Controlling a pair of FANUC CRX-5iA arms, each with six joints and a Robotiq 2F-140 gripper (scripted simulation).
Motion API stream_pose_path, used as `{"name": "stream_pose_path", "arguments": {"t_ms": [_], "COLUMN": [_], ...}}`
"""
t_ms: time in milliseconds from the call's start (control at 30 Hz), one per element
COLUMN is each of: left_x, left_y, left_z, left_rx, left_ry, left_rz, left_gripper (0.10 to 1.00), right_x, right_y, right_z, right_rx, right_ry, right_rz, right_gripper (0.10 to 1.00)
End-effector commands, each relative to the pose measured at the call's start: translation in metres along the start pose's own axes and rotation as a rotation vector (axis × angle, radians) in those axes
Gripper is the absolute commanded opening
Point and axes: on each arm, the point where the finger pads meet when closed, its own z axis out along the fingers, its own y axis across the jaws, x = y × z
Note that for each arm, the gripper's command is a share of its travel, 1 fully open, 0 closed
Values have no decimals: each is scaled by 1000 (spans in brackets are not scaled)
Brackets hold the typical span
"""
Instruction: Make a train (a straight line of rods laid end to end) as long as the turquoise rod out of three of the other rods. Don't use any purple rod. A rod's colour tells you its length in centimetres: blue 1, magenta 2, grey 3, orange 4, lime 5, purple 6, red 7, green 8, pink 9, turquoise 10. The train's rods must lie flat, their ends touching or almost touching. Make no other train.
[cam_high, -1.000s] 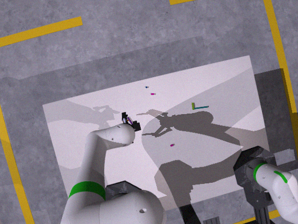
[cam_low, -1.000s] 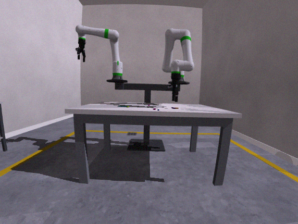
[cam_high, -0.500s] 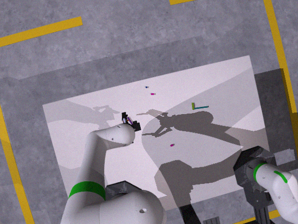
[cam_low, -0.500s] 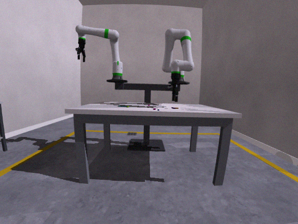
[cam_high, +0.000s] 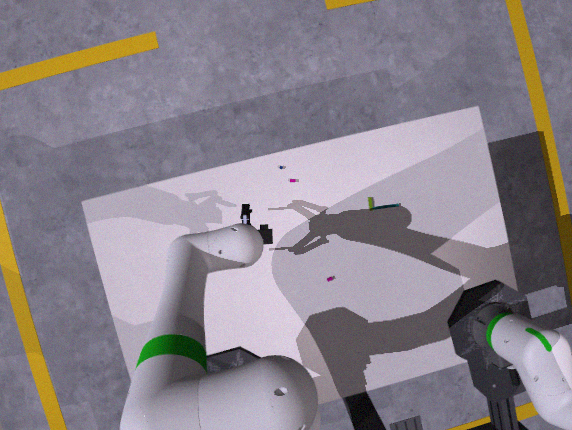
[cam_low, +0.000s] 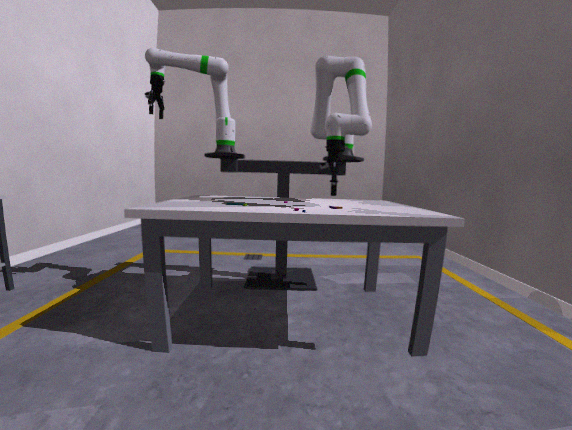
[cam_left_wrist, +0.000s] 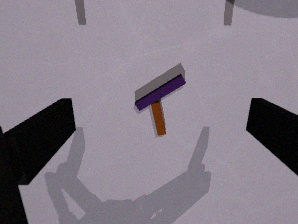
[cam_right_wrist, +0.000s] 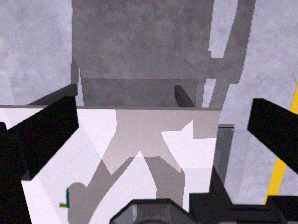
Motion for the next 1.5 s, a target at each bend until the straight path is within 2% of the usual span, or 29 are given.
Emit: {"name": "stream_pose_path", "arguments": {"t_ms": [0, 200, 267, 300, 767, 833, 867, 1067, 1467], "left_x": [7, 21, 21, 29, 72, 72, 81, 104, 108], "left_y": [-28, -65, -65, -82, -152, -152, -164, -189, -192], "left_z": [1, 2, 2, 2, 1, 1, 1, 0, -1], "left_rx": [-5, -4, -4, -4, -1, -1, -1, 1, 1], "left_ry": [9, 10, 10, 10, 11, 11, 11, 11, 11], "left_rz": [167, 399, 399, 510, 1018, 1018, 1110, 1328, 1363], "left_gripper": [1000, 1000, 1000, 1000, 1000, 1000, 1000, 1000, 1000], "right_x": [0, 0, 0, 0, 0, 0, 0, 0, 0], "right_y": [0, 0, 0, 0, 0, 0, 0, 0, 0], "right_z": [-1, -1, -1, -1, -1, -1, -1, -1, -1], "right_rx": [0, 0, 0, 0, 0, 0, 0, 0, 0], "right_ry": [2, 2, 2, 2, 2, 2, 2, 2, 2], "right_rz": [0, 0, 0, 0, 0, 0, 0, 0, 0], "right_gripper": [1000, 1000, 1000, 1000, 1000, 1000, 1000, 1000, 1000]}}
